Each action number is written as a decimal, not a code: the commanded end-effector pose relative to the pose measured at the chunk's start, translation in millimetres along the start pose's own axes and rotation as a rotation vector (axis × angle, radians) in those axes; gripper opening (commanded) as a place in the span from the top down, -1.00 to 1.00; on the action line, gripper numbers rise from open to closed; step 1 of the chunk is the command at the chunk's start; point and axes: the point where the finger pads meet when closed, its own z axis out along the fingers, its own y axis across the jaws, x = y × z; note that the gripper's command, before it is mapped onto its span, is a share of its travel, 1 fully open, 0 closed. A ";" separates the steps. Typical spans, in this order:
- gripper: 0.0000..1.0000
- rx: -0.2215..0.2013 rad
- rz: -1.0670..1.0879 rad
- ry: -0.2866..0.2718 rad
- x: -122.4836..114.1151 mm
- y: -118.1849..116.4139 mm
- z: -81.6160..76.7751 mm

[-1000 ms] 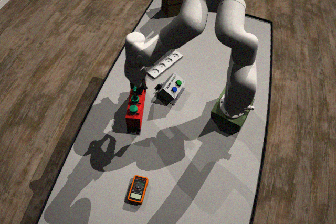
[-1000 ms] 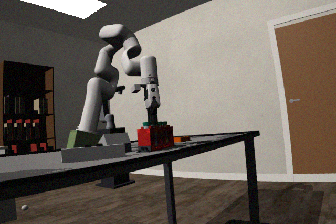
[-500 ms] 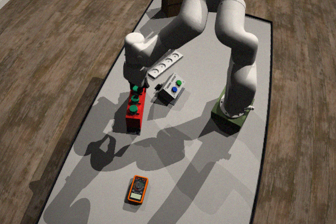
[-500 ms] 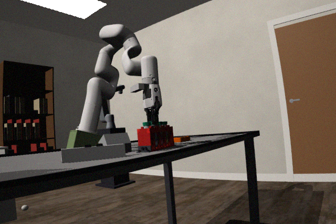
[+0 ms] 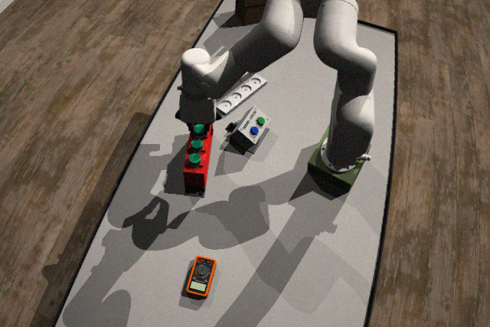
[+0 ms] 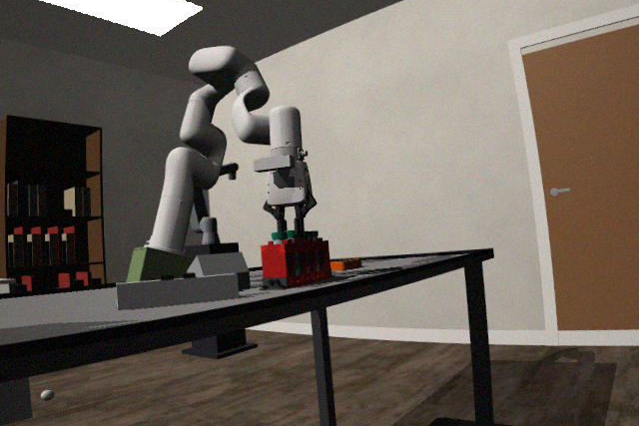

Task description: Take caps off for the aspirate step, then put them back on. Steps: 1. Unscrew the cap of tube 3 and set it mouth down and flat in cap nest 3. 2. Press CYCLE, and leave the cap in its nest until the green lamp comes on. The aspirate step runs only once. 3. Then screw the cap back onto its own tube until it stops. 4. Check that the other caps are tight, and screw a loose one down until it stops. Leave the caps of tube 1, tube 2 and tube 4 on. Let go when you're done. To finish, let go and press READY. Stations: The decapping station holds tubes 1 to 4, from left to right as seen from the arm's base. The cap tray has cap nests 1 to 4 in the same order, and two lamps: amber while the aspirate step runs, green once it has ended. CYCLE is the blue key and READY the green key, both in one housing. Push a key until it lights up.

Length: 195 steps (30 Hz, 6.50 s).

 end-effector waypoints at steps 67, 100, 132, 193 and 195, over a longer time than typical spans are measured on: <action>1.00 0.012 0.326 -0.028 1.1 -1.0 -1.3; 0.08 0.019 -0.197 -0.024 1.1 -1.0 -1.3; 1.00 0.016 0.065 -0.026 0.7 -1.0 -8.4; 1.00 0.025 -0.857 -0.015 206.7 102.4 -37.5; 1.00 0.025 -0.857 -0.015 214.2 106.2 -37.3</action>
